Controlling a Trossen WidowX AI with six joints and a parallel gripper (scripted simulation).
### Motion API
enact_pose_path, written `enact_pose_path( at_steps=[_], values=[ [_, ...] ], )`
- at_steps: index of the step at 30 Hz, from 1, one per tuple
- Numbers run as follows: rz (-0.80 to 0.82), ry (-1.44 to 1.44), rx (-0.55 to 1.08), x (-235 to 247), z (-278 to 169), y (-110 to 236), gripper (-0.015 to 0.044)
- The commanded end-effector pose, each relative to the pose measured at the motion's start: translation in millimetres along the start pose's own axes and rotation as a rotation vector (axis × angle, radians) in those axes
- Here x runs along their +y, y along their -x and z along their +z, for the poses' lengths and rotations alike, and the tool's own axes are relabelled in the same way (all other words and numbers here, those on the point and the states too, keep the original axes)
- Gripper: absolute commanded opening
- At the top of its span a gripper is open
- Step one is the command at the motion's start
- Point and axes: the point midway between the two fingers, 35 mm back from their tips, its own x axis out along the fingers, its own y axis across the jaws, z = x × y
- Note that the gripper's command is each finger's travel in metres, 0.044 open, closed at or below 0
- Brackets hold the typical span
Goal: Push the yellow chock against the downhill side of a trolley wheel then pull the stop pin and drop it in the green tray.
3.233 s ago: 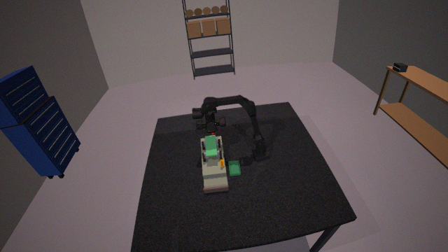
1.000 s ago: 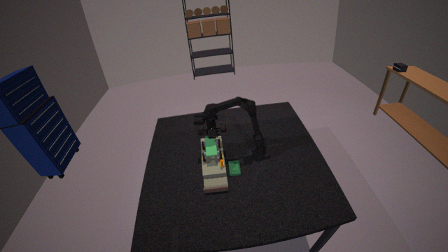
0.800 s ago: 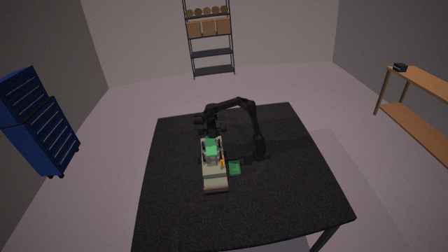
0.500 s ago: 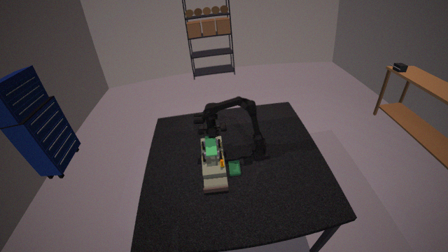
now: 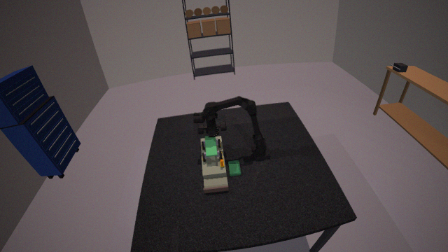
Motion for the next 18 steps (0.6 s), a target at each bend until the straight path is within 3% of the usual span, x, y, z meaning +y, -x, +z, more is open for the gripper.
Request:
enact_pose_path(
  at_steps=[1,18],
  values=[
    [-0.006,-0.006,0.003,-0.1,-1.5,5.2,0.0],
    [-0.006,-0.006,0.003,0.2,-2.4,14.6,0.0]
  ],
)
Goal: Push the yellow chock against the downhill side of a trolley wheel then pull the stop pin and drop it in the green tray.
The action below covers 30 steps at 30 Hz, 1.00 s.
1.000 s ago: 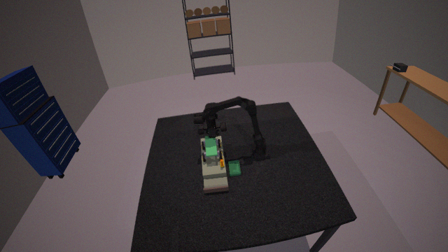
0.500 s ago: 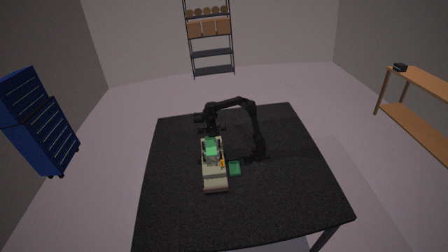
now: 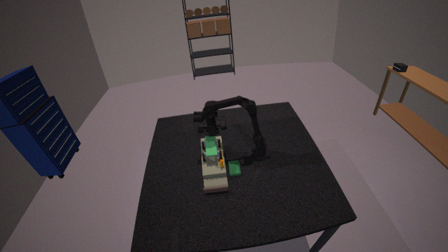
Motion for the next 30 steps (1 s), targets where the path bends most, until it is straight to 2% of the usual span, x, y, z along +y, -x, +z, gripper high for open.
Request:
enact_pose_path(
  at_steps=[1,30],
  values=[
    [-0.006,-0.007,0.005,-1,-2,5,0.0],
    [-0.006,-0.007,0.006,-1,-17,14,0.0]
  ],
)
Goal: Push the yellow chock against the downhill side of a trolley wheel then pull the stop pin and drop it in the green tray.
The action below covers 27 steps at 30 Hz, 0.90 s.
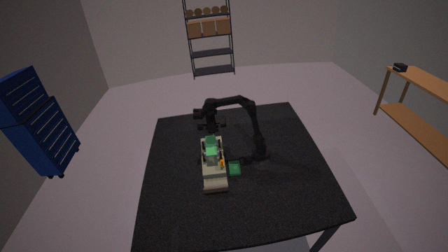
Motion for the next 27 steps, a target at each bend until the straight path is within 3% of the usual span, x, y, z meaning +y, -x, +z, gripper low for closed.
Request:
enact_pose_path(
  at_steps=[1,14,27],
  values=[
    [-0.007,-0.001,0.006,-1,-7,0,0.0],
    [-0.007,-0.001,0.008,-2,-25,-1,0.0],
    [-0.003,0.0,0.008,38,-24,-5,0.0]
  ],
)
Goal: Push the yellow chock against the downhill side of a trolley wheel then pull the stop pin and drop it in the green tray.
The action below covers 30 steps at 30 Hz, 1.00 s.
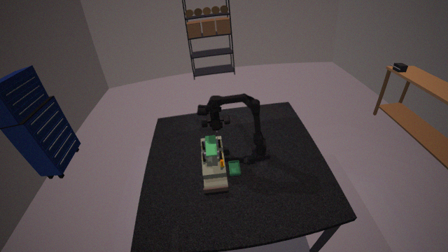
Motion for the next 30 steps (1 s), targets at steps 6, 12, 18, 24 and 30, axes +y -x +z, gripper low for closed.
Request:
enact_pose_path(
  at_steps=[6,12,18,24,30],
  values=[
    [-0.005,0.002,0.004,31,-2,0,0.0],
    [-0.003,0.002,0.004,52,-3,1,0.0],
    [-0.003,0.002,0.004,53,-1,1,0.0],
    [-0.003,0.002,0.001,52,24,3,0.0],
    [-0.003,0.003,-0.002,51,49,5,0.0]
  ],
)
